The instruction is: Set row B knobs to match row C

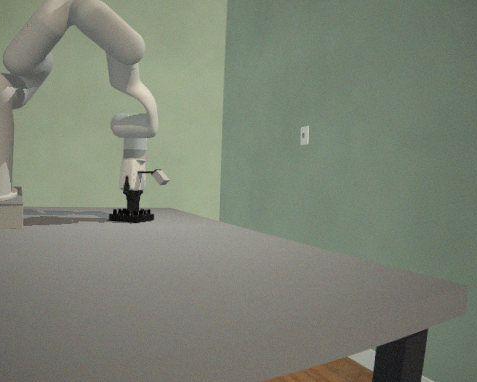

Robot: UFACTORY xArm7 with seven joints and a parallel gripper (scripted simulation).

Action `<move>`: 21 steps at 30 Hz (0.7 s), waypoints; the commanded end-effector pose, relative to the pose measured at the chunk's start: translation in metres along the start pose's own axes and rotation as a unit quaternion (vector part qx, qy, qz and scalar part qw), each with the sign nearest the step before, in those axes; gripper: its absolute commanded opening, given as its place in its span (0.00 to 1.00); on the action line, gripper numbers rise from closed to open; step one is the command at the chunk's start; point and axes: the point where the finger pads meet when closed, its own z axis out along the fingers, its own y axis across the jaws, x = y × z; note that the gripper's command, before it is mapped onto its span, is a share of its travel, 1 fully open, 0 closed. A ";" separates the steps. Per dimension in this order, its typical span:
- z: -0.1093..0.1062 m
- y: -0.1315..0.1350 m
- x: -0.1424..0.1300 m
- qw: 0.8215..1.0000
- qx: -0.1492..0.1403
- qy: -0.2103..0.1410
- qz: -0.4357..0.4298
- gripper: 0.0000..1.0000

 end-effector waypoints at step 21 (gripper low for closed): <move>-0.001 -0.001 0.000 0.997 0.002 0.002 0.079 0.08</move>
